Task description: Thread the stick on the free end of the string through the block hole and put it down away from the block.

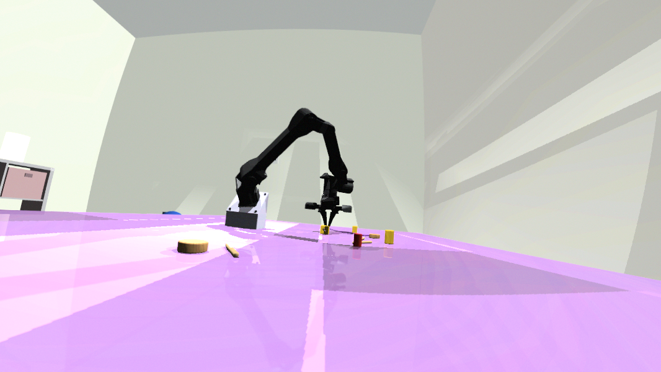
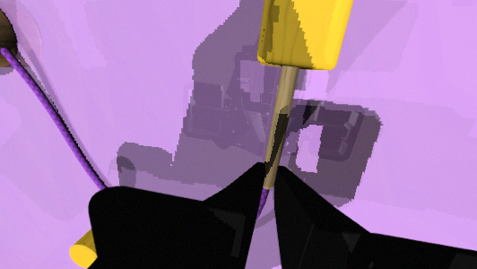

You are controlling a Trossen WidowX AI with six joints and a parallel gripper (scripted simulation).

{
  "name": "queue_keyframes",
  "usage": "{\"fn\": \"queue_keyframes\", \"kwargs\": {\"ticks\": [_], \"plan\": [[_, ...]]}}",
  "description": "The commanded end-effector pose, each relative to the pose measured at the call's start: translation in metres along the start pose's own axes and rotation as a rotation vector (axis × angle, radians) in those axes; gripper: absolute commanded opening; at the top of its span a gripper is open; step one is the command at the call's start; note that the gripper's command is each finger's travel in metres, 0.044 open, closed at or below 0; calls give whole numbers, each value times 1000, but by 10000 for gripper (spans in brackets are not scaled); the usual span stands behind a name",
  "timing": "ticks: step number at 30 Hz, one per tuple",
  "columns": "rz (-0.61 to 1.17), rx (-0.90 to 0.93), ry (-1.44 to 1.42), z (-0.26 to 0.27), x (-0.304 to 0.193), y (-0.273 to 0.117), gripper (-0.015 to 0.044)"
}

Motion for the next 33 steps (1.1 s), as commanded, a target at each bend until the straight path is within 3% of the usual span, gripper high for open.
{"fn": "queue_keyframes", "kwargs": {"ticks": [1, 31, 33], "plan": [[-6, 1, -4, 0, 7, 1, 0], [-8, 1, -5, 6, 45, 1, 0], [-3, 0, 0, 7, 43, 0, 53]]}}
Point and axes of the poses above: the point midway between the two fingers, 35 mm back from their tips, its own y axis out along the fingers, its own z axis across the jaws, x = y × z, the point moved 9 cm from there along -y, back along the fingers, and after that the axes turned 9 degrees about y, right-handed, at the moved point
